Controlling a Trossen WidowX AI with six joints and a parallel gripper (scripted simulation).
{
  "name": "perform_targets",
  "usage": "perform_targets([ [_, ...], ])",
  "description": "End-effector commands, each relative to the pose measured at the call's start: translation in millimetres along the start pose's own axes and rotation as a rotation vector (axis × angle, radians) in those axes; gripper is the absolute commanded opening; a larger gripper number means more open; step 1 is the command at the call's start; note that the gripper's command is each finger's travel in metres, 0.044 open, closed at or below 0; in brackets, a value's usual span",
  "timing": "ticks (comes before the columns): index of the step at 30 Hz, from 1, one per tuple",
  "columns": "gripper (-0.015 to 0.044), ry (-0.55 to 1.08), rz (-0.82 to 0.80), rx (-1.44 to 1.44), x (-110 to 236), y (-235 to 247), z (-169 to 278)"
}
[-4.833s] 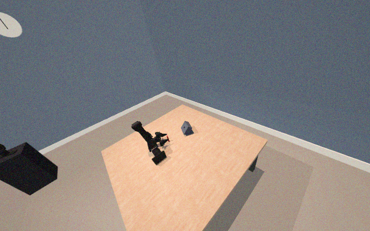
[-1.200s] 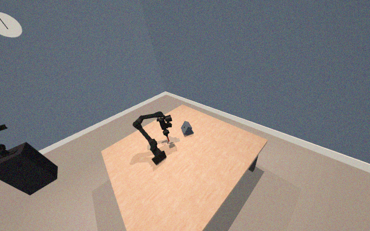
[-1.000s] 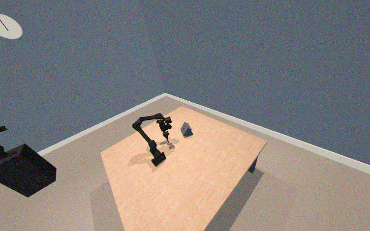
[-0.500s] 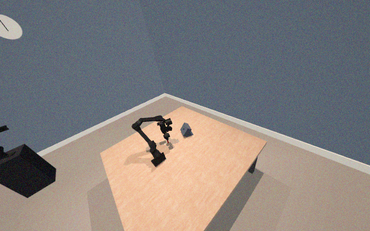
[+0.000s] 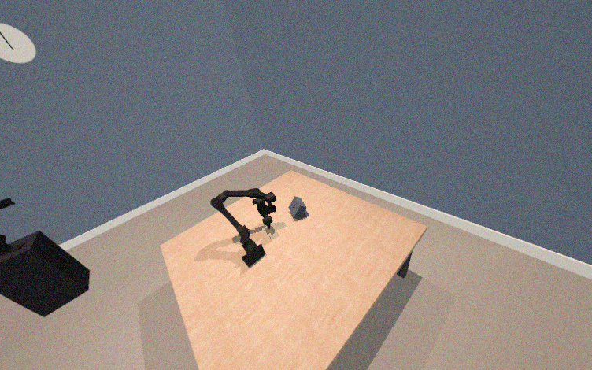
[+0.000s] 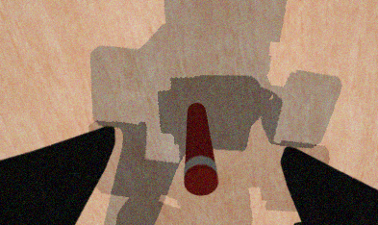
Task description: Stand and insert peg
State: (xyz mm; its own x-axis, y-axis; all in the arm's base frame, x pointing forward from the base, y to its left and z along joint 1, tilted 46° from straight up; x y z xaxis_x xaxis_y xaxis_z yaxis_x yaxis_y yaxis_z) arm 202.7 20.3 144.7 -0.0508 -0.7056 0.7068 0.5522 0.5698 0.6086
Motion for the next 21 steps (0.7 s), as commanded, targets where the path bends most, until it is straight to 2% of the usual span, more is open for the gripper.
perform_targets([
  [1, 0.0440, 0.003, -0.005, -0.004, -7.9, -0.5, 1.1],
  [9, 0.0440, 0.005, -0.008, -0.004, -16.5, -0.6, 2.3],
  [21, 0.0125, 0.003, -0.003, 0.000, -13.2, -0.2, 1.6],
])
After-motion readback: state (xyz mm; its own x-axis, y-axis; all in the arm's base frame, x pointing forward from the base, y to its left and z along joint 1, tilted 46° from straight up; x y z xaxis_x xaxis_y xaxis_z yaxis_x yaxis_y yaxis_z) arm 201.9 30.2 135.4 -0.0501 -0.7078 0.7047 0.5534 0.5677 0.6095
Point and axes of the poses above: the point midway between the two fingers, 35 mm back from their tips, its own x axis back along the fingers, its own y axis across the jaws, z = x × y, the point moved 5 cm from there along x, back along the fingers, and after that the axes turned 14 degrees about -x, right-handed, at the moved point
